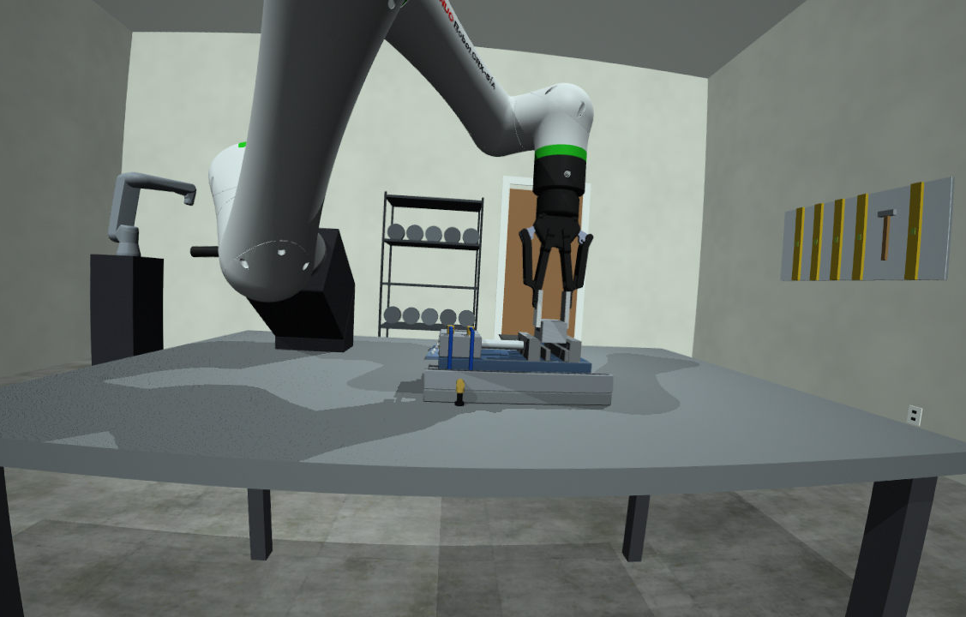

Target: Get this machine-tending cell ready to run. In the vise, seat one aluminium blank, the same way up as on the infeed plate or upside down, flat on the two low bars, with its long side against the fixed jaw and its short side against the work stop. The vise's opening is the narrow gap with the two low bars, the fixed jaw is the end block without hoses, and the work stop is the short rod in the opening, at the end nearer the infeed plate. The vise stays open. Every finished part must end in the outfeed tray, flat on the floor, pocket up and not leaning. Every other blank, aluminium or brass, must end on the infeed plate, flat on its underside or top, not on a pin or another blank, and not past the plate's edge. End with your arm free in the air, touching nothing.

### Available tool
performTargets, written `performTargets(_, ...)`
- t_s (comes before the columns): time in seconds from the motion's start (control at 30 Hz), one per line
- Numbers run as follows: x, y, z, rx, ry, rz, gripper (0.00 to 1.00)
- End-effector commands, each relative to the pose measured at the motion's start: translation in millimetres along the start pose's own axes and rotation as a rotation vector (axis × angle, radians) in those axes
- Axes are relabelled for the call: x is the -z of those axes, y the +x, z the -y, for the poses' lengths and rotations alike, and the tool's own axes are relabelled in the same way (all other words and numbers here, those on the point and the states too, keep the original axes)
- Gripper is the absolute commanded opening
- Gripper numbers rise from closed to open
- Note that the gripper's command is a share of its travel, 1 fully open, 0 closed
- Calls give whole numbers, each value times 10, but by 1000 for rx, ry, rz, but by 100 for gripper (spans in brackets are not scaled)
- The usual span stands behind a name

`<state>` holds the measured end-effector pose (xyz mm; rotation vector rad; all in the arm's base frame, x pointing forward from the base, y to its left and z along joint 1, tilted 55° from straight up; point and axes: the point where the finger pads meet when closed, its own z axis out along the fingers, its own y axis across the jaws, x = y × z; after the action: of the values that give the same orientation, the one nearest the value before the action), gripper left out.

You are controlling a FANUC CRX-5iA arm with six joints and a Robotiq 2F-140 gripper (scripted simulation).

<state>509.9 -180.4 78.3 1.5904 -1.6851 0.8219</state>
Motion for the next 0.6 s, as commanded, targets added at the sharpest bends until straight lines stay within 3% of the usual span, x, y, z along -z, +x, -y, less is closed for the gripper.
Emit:
performTargets(0.0,-7,-1,1,0,0,0,0)
performTargets(0.57,-52,-1,2,0,0,0,0)
